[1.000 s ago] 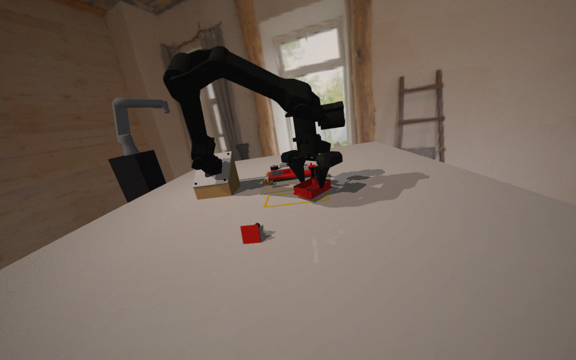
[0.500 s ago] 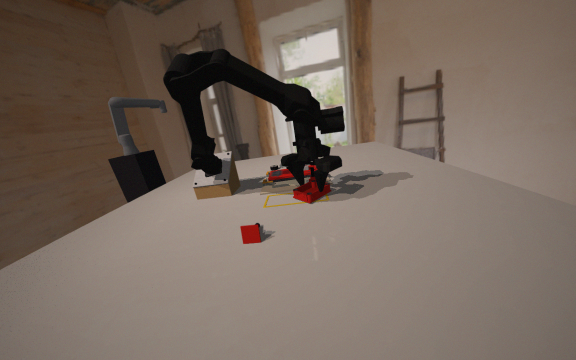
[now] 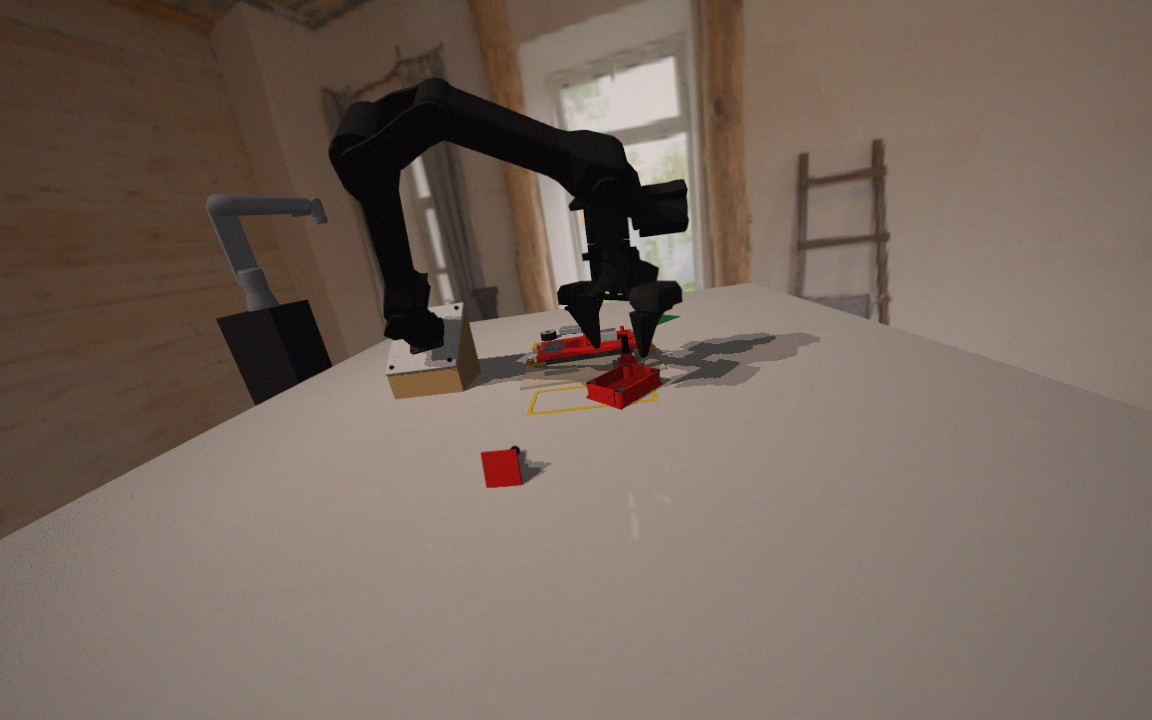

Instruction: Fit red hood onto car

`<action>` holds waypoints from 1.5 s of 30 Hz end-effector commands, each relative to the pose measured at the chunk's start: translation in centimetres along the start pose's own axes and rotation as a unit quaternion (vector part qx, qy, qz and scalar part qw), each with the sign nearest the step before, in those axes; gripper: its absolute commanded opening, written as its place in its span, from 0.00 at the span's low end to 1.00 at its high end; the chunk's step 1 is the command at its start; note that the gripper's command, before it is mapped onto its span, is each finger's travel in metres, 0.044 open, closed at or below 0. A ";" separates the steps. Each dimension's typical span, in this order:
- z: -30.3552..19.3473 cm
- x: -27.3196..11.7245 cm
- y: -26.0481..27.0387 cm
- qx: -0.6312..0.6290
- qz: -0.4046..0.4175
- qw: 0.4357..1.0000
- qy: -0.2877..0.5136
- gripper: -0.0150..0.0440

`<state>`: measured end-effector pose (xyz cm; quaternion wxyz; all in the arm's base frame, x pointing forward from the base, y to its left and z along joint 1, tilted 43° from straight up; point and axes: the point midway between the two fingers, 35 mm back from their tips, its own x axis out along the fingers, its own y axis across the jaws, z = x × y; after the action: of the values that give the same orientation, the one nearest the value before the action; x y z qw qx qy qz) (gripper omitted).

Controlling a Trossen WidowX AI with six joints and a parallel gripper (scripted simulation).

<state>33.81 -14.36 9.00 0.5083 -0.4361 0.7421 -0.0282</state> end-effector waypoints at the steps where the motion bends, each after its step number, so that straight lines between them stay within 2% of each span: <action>1: -0.1 -3.6 -0.1 0.003 -0.007 1.000 -0.006 1.00; 15: 0.3 -2.9 -0.1 0.000 -0.010 1.000 -0.010 1.00; 17: 0.1 -2.4 0.1 0.002 0.008 1.000 -0.030 1.00; 20: -0.4 -0.8 1.0 0.009 0.066 0.989 -0.132 1.00; 23: -0.7 -0.1 1.2 0.010 0.084 0.964 -0.253 1.00; 27: -1.7 -0.5 0.7 0.001 0.037 0.911 -0.410 1.00; 29: -2.2 -0.9 0.5 -0.006 0.006 0.891 -0.455 1.00; 45: -2.3 -0.3 0.3 -0.007 0.000 0.888 -0.460 1.00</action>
<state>31.89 -14.65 10.40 0.7897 -0.4034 0.4259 0.1797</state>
